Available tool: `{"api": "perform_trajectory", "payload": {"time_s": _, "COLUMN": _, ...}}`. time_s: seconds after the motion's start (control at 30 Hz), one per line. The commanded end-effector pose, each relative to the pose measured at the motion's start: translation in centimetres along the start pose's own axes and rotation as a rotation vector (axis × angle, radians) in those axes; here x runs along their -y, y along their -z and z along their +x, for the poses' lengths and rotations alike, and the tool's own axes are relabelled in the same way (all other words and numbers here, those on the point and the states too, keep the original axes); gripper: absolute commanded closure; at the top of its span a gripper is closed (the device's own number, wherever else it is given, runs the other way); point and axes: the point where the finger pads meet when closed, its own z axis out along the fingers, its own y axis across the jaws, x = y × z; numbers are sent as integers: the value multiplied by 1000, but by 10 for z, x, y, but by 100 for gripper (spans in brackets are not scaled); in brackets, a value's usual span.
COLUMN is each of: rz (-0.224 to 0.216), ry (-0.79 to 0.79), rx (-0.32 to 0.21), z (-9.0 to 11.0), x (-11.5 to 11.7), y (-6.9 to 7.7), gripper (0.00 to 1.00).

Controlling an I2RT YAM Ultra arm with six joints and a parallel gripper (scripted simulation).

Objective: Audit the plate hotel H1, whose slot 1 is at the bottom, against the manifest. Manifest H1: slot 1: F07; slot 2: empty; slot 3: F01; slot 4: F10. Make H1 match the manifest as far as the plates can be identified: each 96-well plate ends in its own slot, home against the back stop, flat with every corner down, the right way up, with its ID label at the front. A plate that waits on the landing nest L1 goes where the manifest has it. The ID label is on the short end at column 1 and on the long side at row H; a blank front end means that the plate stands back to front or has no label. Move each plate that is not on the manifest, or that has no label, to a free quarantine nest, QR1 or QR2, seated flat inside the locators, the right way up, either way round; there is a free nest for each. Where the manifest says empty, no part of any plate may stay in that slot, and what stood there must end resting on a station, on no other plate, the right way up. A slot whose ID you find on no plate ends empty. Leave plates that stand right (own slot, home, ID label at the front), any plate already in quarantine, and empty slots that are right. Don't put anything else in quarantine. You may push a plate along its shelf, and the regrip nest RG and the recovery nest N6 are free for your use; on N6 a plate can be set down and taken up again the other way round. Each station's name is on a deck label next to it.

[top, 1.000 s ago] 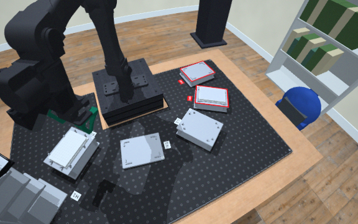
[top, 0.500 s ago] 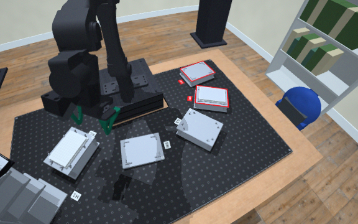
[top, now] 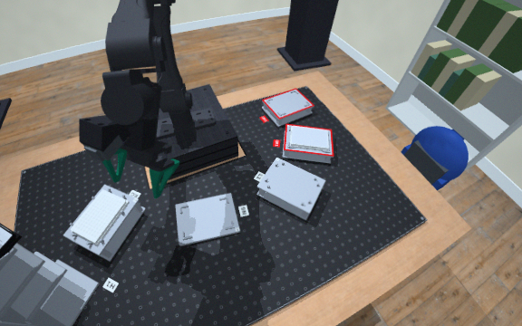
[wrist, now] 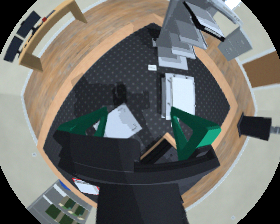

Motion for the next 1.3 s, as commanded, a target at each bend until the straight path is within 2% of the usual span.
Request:
{"api": "perform_trajectory", "payload": {"time_s": 0.0, "rz": -1, "ry": -31, "rx": 115, "z": -23, "x": -1, "y": 7, "gripper": 0}}
{"api": "perform_trajectory", "payload": {"time_s": 0.03, "rz": -1, "ry": -31, "rx": 115, "z": -23, "x": -1, "y": 7, "gripper": 0}}
{"api": "perform_trajectory", "payload": {"time_s": 0.53, "rz": 3, "ry": -31, "rx": 364, "z": -23, "x": -1, "y": 7, "gripper": 0}}
{"api": "perform_trajectory", "payload": {"time_s": 0.6, "rz": 3, "ry": -31, "rx": 364, "z": -23, "x": -1, "y": 7, "gripper": 0}}
{"api": "perform_trajectory", "payload": {"time_s": 0.77, "rz": 4, "ry": -31, "rx": 445, "z": -23, "x": -1, "y": 7, "gripper": 0}}
{"api": "perform_trajectory", "payload": {"time_s": 0.87, "rz": 4, "ry": -31, "rx": 445, "z": -23, "x": -1, "y": 7, "gripper": 0}}
{"api": "perform_trajectory", "payload": {"time_s": 1.27, "rz": 3, "ry": -33, "rx": 443, "z": -7, "x": -28, "y": 18, "gripper": 0}}
